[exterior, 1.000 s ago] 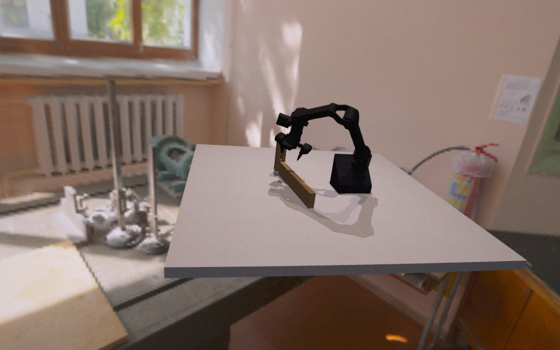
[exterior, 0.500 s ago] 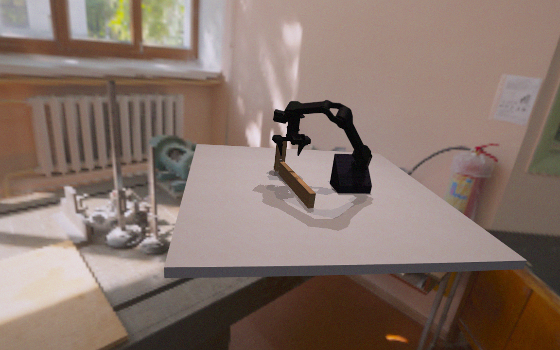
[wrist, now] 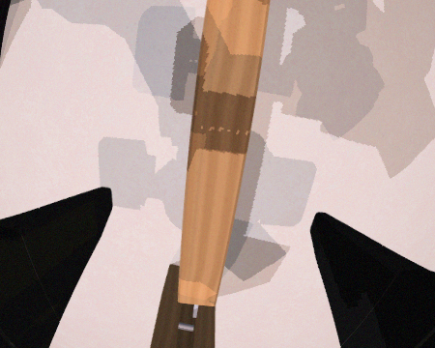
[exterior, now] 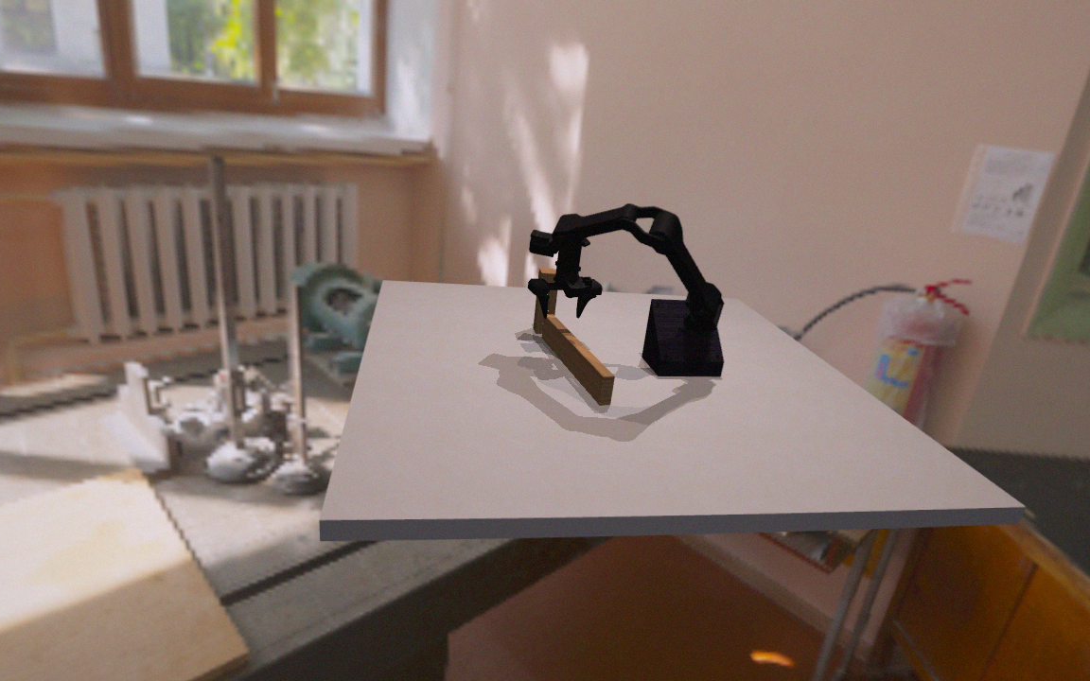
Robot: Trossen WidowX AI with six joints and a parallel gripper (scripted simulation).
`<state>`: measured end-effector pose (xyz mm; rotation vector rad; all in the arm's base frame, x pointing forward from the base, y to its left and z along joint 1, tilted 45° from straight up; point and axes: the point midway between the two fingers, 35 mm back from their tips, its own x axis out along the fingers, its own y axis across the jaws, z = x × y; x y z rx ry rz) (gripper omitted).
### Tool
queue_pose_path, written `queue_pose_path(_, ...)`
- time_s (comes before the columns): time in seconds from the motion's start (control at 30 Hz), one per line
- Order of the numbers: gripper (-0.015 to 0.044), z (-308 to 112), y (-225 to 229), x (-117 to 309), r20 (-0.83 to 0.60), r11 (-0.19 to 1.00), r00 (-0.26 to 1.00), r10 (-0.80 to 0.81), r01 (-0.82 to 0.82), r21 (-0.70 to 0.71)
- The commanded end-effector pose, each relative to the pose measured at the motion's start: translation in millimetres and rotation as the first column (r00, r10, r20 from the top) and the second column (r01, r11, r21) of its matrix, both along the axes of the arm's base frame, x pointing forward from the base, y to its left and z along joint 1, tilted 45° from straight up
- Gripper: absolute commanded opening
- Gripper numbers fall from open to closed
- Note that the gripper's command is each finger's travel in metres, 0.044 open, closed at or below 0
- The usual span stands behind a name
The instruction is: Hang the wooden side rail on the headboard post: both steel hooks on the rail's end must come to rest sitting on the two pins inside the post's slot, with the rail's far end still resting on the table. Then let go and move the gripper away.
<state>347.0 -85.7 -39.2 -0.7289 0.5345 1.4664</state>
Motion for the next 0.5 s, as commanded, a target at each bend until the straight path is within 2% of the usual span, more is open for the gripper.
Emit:
queue_pose_path(0.0, 0.0440, -5, 7, 0, -0.006, 1.000, 1.000, 0.000, 0.000, 0.006)
queue_pose_path(0.47, 0.0440, -20, 20, 2, -0.007, 1.000, 1.000, 0.000, 0.000, 0.004)
